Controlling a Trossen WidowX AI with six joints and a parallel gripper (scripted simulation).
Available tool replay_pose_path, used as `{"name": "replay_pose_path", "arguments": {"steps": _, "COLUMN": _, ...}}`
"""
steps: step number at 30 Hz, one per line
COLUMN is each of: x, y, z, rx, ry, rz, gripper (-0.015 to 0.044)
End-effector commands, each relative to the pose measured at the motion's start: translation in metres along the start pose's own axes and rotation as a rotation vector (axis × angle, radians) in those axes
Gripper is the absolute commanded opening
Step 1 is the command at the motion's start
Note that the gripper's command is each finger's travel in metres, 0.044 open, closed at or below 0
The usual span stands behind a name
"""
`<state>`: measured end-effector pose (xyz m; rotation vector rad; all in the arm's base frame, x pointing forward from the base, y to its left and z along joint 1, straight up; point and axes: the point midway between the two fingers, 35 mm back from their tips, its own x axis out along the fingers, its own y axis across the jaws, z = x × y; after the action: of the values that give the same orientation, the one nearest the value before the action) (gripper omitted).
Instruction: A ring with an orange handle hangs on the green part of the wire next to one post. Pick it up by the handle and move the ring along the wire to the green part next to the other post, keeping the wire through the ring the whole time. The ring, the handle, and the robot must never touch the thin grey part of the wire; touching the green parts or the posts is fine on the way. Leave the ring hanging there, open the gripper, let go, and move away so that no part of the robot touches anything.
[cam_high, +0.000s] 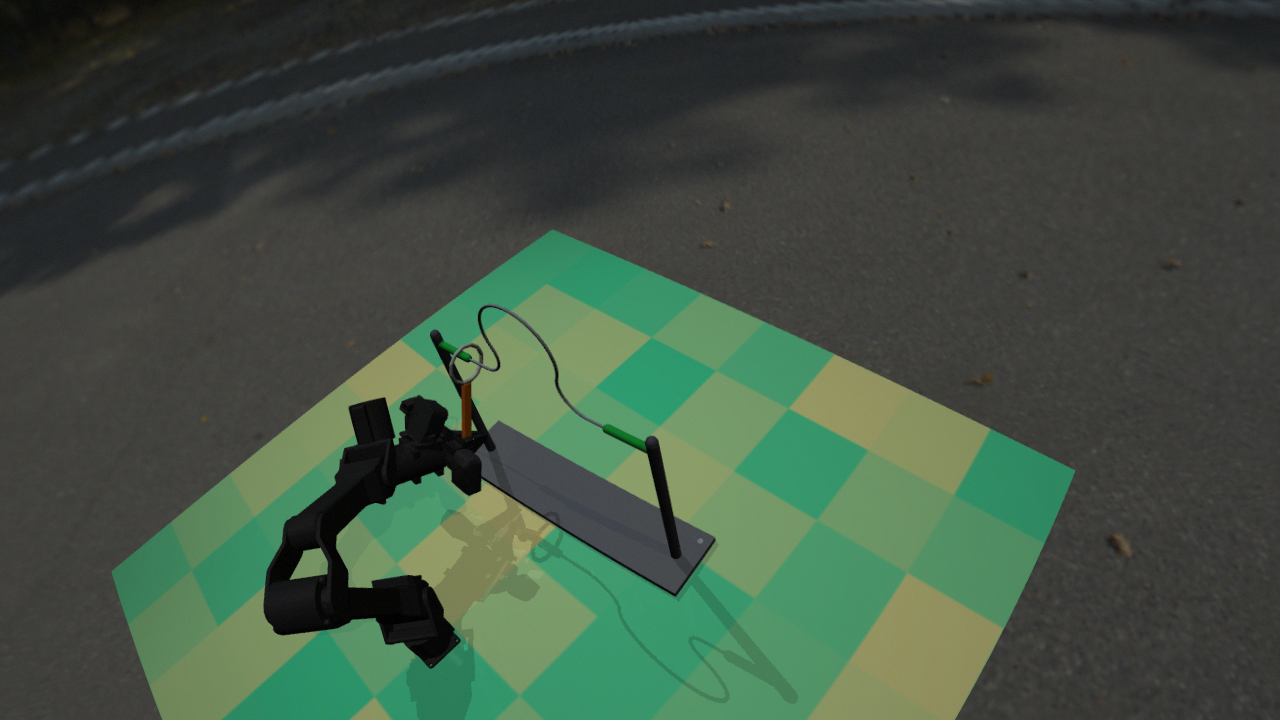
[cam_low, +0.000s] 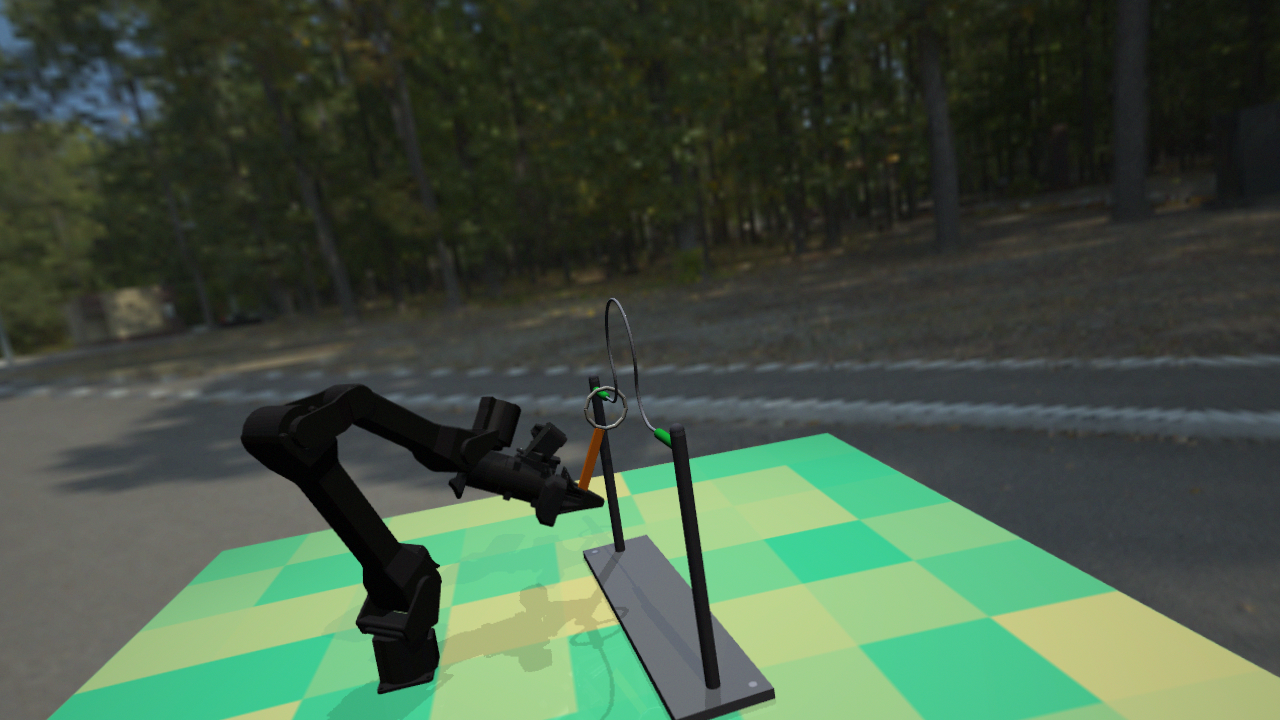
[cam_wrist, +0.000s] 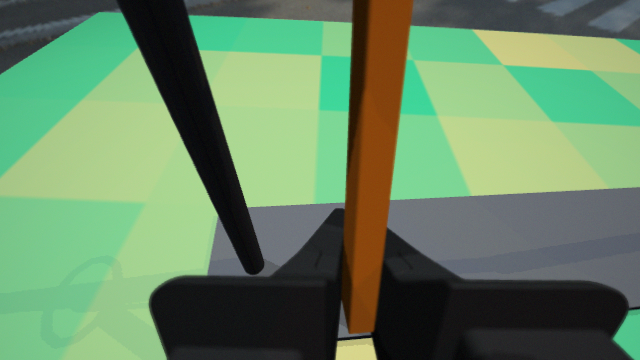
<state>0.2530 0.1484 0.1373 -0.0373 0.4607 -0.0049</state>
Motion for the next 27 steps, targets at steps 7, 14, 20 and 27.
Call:
{"name": "replay_pose_path", "arguments": {"steps": 7, "x": 0.0012, "y": -0.0002, "z": -0.0017, "rx": 0.001, "ry": 0.0, "rz": -0.006, "gripper": -0.015}}
{"name": "replay_pose_path", "arguments": {"steps": 14, "x": 0.0012, "y": -0.0002, "z": -0.0017, "rx": 0.001, "ry": 0.0, "rz": -0.006, "gripper": -0.015}}
{"name": "replay_pose_path", "arguments": {"steps": 20, "x": 0.0012, "y": -0.0002, "z": -0.0017, "rx": 0.001, "ry": 0.0, "rz": -0.006, "gripper": -0.015}}
{"name": "replay_pose_path", "arguments": {"steps": 27, "x": 0.0009, "y": 0.0, "z": -0.0013, "rx": -0.001, "ry": 0.0, "rz": -0.003, "gripper": 0.0034}}
